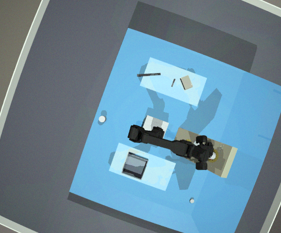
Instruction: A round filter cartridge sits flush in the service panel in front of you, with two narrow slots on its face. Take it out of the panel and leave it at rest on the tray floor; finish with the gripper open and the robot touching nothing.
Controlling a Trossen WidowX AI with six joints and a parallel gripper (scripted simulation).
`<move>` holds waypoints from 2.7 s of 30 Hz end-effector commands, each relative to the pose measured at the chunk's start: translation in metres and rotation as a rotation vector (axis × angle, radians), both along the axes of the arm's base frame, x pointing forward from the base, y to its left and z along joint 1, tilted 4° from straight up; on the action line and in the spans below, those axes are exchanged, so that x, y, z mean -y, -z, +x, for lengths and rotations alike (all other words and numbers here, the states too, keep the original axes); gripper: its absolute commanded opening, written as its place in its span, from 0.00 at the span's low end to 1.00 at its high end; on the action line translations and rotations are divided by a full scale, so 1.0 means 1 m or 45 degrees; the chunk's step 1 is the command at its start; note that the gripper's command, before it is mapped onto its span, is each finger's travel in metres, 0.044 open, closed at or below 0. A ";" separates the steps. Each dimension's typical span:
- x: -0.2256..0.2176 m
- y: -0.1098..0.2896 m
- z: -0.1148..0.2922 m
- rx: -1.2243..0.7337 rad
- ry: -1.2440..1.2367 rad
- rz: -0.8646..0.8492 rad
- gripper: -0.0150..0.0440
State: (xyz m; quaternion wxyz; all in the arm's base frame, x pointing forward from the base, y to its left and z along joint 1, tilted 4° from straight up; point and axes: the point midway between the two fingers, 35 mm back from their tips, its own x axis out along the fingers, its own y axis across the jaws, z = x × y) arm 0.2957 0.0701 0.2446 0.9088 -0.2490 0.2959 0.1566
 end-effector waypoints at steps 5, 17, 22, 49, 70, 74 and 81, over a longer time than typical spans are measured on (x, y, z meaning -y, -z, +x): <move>0.004 -0.019 -0.024 0.003 0.027 0.035 0.25; 0.008 0.002 -0.038 0.002 0.027 0.035 0.25; 0.010 0.016 -0.046 0.001 0.027 0.035 0.25; 0.014 0.045 -0.061 -0.015 0.022 0.029 0.40; 0.002 -0.074 -0.025 0.009 0.025 0.037 0.72; 0.002 -0.089 -0.027 0.010 0.025 0.037 0.89; 0.009 -0.004 -0.050 -0.407 0.296 0.192 0.77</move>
